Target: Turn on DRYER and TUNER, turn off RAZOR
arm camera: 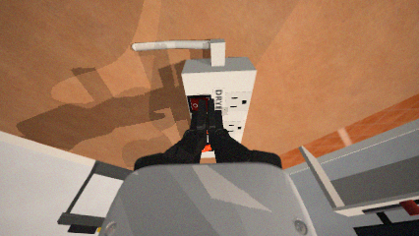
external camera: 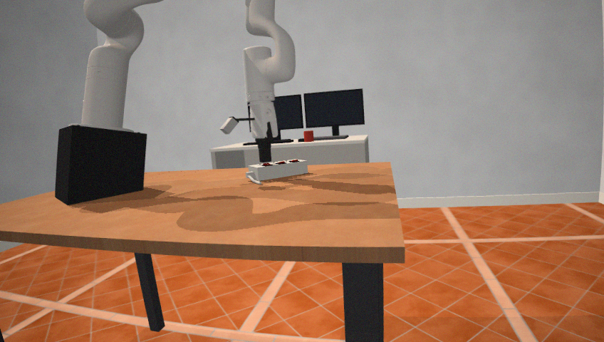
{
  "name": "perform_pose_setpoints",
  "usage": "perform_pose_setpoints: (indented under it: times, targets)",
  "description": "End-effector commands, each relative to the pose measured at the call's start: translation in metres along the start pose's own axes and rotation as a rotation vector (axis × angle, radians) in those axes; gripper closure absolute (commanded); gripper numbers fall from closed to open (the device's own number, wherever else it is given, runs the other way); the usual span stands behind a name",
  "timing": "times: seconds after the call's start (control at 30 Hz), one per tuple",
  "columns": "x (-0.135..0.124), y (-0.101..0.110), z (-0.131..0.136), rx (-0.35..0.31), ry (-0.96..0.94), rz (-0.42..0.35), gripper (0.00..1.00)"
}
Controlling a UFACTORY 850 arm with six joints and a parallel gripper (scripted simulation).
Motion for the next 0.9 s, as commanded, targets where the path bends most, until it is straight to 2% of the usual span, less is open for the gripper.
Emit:
perform_pose_setpoints:
  times: [0.0,0.87]
  targets:
    - [-0.0007,0.0005,-0.0002,0.001,0.0,-0.001,1.0]
    - [-0.0007,-0.0041,-0.0002,0.001,0.0,-0.001,1.0]
Point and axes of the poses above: the point where the finger pads meet when closed, its own y axis back along the fingers, its own z axis across the jaws, x = y × z, the point moved 7 cm from there along y, back along the fingers, and after that the axes turned 10 degrees about -y, right-handed, at the moved point
